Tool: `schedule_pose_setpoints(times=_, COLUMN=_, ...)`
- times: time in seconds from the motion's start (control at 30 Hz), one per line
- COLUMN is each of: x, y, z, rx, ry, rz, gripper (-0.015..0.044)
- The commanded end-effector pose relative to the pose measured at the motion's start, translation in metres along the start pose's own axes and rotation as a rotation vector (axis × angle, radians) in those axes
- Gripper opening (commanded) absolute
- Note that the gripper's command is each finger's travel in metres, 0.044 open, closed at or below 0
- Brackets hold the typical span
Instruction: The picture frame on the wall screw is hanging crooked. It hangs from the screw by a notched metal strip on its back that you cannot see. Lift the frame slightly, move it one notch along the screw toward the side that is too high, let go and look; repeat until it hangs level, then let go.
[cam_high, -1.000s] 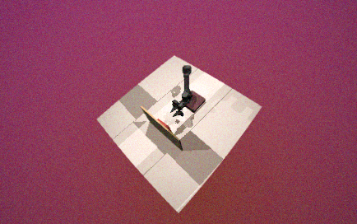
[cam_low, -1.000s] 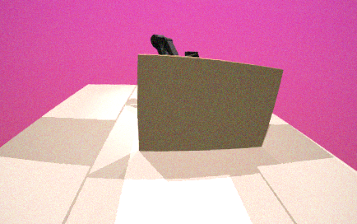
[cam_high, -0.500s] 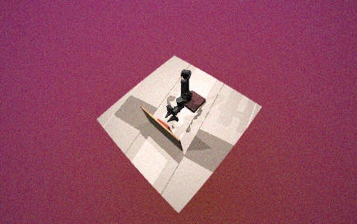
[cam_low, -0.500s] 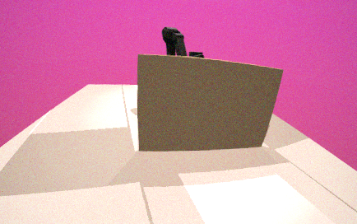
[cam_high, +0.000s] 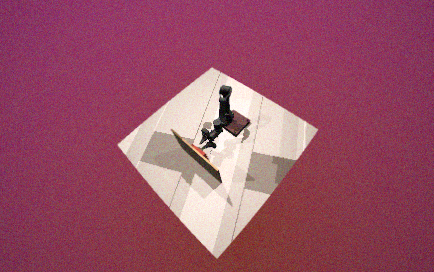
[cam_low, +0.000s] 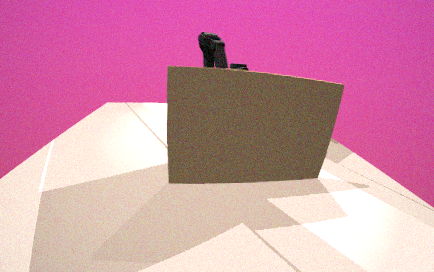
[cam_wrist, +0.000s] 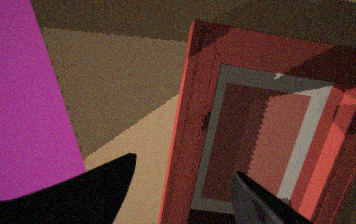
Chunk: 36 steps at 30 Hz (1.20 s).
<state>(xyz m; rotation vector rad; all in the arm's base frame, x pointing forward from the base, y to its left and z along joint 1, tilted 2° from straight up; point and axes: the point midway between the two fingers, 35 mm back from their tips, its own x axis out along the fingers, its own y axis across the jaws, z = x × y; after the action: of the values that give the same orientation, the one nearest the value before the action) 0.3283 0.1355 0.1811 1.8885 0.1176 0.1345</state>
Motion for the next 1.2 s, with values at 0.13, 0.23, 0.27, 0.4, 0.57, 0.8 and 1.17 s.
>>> schedule_pose_setpoints(times=0.13, x=0.003, y=0.0, z=-0.001, rx=0.0, ry=0.004, rz=-0.001, gripper=0.026)
schedule_pose_setpoints(times=0.23, x=0.007, y=0.0, z=-0.001, rx=0.0, ry=0.004, rz=-0.001, gripper=0.026)
schedule_pose_setpoints(times=0.27, x=0.009, y=0.0, z=-0.001, rx=0.0, ry=0.004, rz=-0.001, gripper=0.026)
schedule_pose_setpoints(times=0.4, x=0.015, y=0.0, z=-0.001, rx=0.0, ry=0.004, rz=0.0, gripper=0.026)
schedule_pose_setpoints(times=0.57, x=0.023, y=0.001, z=-0.002, rx=0.0, ry=0.005, rz=0.001, gripper=0.026)
schedule_pose_setpoints(times=0.8, x=0.035, y=0.001, z=-0.001, rx=0.0, ry=0.005, rz=0.002, gripper=0.026)
schedule_pose_setpoints(times=1.17, x=0.04, y=0.0, z=-0.001, rx=0.0, ry=0.005, rz=0.002, gripper=0.026)
